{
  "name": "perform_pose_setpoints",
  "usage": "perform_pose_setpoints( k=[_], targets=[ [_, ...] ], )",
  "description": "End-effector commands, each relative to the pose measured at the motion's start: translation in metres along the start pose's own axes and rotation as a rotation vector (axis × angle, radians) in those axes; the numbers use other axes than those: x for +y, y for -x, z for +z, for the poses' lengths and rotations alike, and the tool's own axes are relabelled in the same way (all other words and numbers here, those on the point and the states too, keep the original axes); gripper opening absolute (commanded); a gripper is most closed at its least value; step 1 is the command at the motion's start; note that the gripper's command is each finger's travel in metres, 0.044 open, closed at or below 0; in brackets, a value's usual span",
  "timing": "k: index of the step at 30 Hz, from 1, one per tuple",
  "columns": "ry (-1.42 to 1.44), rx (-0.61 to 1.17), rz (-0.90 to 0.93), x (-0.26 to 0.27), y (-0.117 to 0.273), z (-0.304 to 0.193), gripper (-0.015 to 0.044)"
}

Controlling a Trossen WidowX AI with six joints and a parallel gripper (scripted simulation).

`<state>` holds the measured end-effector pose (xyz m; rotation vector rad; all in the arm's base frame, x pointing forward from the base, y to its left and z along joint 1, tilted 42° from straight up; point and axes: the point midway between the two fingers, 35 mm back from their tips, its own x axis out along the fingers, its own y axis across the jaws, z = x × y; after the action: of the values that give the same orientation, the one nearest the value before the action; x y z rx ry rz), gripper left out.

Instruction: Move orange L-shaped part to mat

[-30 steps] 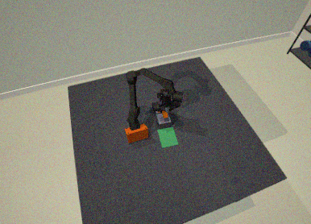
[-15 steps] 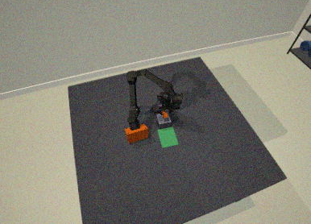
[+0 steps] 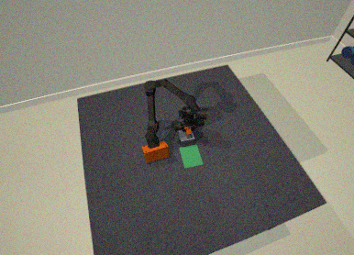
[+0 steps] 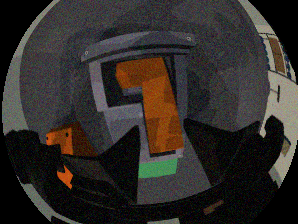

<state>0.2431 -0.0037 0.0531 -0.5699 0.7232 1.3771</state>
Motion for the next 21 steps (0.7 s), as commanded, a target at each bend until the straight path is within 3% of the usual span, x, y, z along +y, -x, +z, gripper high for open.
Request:
perform_pose_setpoints(
  k=[1, 11, 14, 21],
  targets=[
    [0.001, 0.0, 0.001, 0.0001, 0.0003, 0.0001, 0.0149],
    [0.001, 0.0, 0.001, 0.0001, 0.0003, 0.0001, 0.0062],
    [0.001, 0.0, 0.001, 0.0001, 0.0003, 0.0001, 0.0],
    [0.001, 0.0, 0.001, 0.0, 0.0019, 0.0001, 0.0]
  ],
)
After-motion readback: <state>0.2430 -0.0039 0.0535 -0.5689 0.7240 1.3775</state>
